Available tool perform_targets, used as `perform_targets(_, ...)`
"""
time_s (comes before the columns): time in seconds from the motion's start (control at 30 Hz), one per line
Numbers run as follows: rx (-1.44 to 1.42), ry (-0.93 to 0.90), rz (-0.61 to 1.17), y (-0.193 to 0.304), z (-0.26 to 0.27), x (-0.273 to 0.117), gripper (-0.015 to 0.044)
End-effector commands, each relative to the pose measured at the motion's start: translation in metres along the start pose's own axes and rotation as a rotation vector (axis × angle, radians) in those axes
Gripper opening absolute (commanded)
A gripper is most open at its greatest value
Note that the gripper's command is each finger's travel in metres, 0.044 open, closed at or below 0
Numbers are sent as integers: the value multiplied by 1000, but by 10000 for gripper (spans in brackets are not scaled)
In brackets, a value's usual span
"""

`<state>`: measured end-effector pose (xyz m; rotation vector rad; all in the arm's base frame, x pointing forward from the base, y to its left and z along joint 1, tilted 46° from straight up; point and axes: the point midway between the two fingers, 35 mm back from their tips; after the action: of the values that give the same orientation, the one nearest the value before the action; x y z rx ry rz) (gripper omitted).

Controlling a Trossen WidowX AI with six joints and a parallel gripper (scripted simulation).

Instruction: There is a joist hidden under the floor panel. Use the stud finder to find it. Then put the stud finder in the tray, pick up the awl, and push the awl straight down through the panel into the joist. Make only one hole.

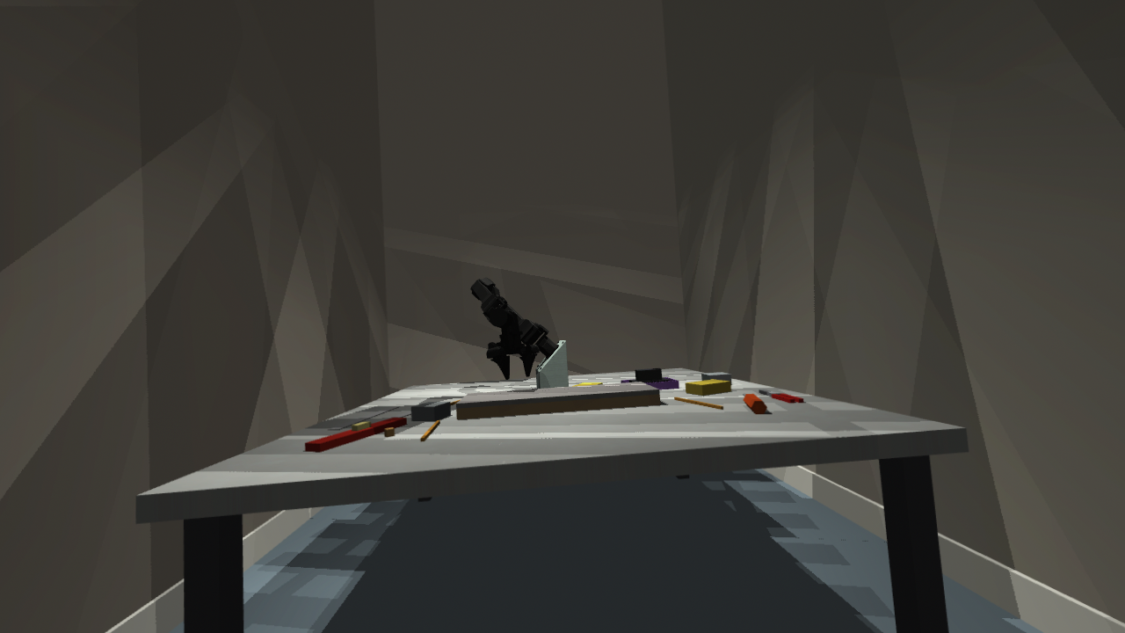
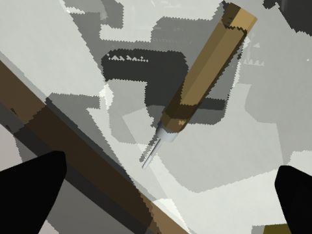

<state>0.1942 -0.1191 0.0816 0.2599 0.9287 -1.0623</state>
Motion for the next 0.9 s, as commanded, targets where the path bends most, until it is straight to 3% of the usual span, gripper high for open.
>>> perform_targets(0.0,424,-52,-92,-51,-8,6,440)
perform_targets(0.87,424,-50,-92,-44,-16,12,440)
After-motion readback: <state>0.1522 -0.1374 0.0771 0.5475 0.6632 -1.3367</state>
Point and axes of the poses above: the point midway between the two fingers, 35 mm back from their tips, its own x axis out along the fingers, its own z axis across the jaws, y = z × x, and after that the axes turned 13 degrees about x, right-handed
